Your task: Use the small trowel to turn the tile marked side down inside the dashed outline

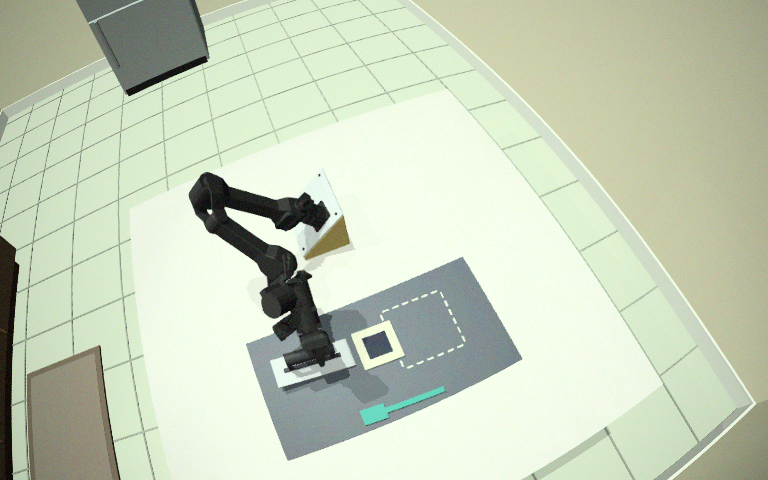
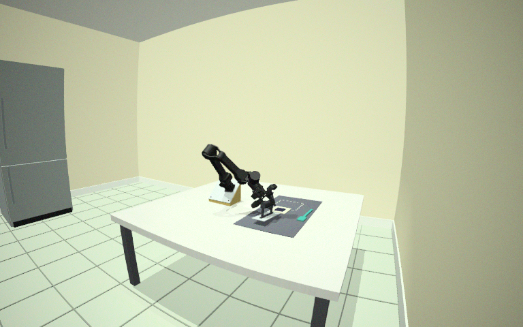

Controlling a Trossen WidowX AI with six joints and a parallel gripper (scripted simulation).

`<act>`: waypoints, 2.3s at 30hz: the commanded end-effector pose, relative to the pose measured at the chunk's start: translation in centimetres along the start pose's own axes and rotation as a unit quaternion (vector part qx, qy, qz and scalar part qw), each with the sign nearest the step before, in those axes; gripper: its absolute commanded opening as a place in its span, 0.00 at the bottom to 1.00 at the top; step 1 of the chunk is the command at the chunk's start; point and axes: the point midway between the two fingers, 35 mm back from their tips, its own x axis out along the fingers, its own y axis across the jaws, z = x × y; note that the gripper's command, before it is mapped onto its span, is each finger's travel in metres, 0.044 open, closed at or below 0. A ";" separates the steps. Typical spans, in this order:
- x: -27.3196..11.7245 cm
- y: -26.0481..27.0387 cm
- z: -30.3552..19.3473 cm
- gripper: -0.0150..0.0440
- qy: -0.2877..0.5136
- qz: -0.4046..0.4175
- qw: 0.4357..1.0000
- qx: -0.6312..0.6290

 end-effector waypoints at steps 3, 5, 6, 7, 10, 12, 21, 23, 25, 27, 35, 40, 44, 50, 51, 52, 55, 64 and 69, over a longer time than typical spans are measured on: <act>0.5 -0.5 -0.2 0.25 0.002 0.006 1.000 -0.002; 0.7 -0.6 -0.2 0.25 0.001 0.006 1.000 -0.002; 0.7 -0.6 -0.2 0.25 0.001 0.006 1.000 -0.002; 0.7 -0.6 -0.2 0.25 0.001 0.006 1.000 -0.002; 0.7 -0.6 -0.6 0.25 0.002 0.006 1.000 -0.001; 0.7 -0.6 -0.9 0.25 0.002 0.006 1.000 -0.001; 0.6 -0.4 -2.4 0.25 0.002 0.006 1.000 -0.001; 0.6 -0.4 -2.7 0.25 0.003 0.006 1.000 -0.001; 0.6 -0.4 -3.1 0.25 0.003 0.006 1.000 -0.001; 0.6 -0.3 -3.4 0.25 0.003 0.006 1.000 -0.001; 0.4 -0.3 -4.7 0.25 0.003 0.006 1.000 -0.001; 0.3 -0.3 -5.3 0.25 0.002 0.006 1.000 -0.001; 0.2 -0.2 -5.2 0.25 0.007 0.006 1.000 0.005; -0.2 0.4 -4.8 0.25 0.031 0.006 0.999 0.034; -0.3 0.5 -4.7 0.25 0.034 0.006 0.999 0.037; -0.4 0.6 -4.8 0.25 0.035 0.006 0.999 0.038; -0.8 1.1 -4.9 0.25 0.036 0.006 0.999 0.039; -1.8 2.3 -5.6 0.25 0.037 0.006 0.999 0.040; -2.3 2.9 -6.1 0.25 0.037 0.006 0.998 0.040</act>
